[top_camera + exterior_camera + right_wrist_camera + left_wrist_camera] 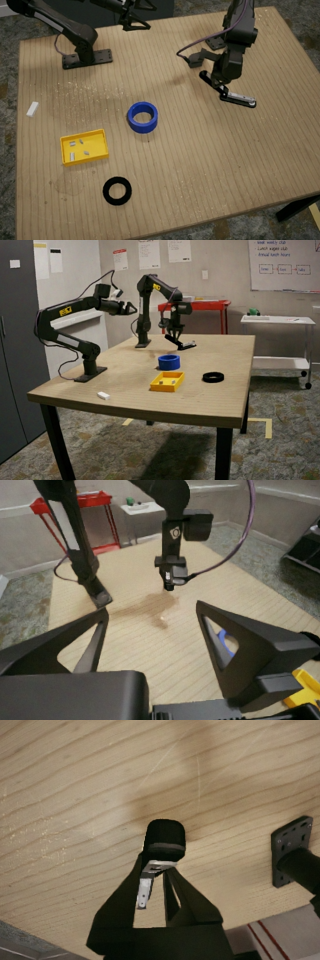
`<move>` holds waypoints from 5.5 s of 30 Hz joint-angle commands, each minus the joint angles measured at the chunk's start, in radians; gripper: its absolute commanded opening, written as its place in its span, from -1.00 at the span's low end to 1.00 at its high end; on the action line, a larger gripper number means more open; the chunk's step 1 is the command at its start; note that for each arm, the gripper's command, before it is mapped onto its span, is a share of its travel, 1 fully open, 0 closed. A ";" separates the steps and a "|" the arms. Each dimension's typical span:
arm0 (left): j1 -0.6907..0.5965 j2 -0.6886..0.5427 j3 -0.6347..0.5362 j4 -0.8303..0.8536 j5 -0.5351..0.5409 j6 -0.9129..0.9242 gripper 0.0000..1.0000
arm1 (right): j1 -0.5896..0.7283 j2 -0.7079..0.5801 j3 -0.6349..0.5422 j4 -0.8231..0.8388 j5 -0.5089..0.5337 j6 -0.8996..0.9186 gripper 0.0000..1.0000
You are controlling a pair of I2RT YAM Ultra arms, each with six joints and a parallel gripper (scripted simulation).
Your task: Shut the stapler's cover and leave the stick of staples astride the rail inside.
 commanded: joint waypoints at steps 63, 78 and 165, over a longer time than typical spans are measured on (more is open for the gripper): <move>0.312 0.151 0.181 -0.275 0.401 0.393 0.00 | -0.003 -0.013 0.004 -0.001 -0.002 -0.001 1.00; 0.347 0.129 0.291 -0.281 0.314 0.251 0.00 | -0.003 -0.013 0.004 -0.001 -0.002 -0.001 1.00; -0.190 -0.005 0.423 -0.445 -0.342 -3.294 0.00 | -0.003 -0.013 0.004 -0.001 -0.002 -0.001 1.00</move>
